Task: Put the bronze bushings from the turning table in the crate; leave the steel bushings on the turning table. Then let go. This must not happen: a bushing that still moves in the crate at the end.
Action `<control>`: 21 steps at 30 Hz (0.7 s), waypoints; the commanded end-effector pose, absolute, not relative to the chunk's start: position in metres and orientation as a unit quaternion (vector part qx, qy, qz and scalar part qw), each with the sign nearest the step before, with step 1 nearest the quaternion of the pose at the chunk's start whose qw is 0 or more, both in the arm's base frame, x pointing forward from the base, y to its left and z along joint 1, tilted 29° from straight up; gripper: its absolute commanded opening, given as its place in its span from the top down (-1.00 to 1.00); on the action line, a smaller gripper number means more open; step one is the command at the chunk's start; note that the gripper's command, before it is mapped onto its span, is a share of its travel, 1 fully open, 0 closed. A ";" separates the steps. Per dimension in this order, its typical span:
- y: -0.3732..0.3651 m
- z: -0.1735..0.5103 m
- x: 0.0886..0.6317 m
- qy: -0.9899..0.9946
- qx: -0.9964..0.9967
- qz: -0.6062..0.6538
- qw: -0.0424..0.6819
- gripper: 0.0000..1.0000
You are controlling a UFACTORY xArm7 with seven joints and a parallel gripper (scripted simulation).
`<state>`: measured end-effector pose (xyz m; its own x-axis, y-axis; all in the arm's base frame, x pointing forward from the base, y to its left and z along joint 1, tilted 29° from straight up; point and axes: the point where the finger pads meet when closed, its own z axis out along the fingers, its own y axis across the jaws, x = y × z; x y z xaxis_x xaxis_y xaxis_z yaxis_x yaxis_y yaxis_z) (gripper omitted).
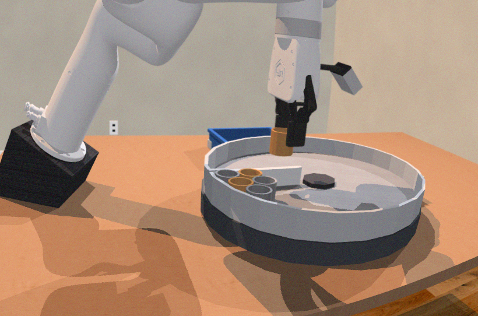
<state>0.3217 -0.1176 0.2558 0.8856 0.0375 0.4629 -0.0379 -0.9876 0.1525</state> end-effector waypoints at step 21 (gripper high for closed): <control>0.065 0.249 0.369 -0.003 0.967 0.240 0.081 1.00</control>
<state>0.3588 0.0320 0.2511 0.8799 0.0330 0.4740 -0.0424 -0.9881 0.1476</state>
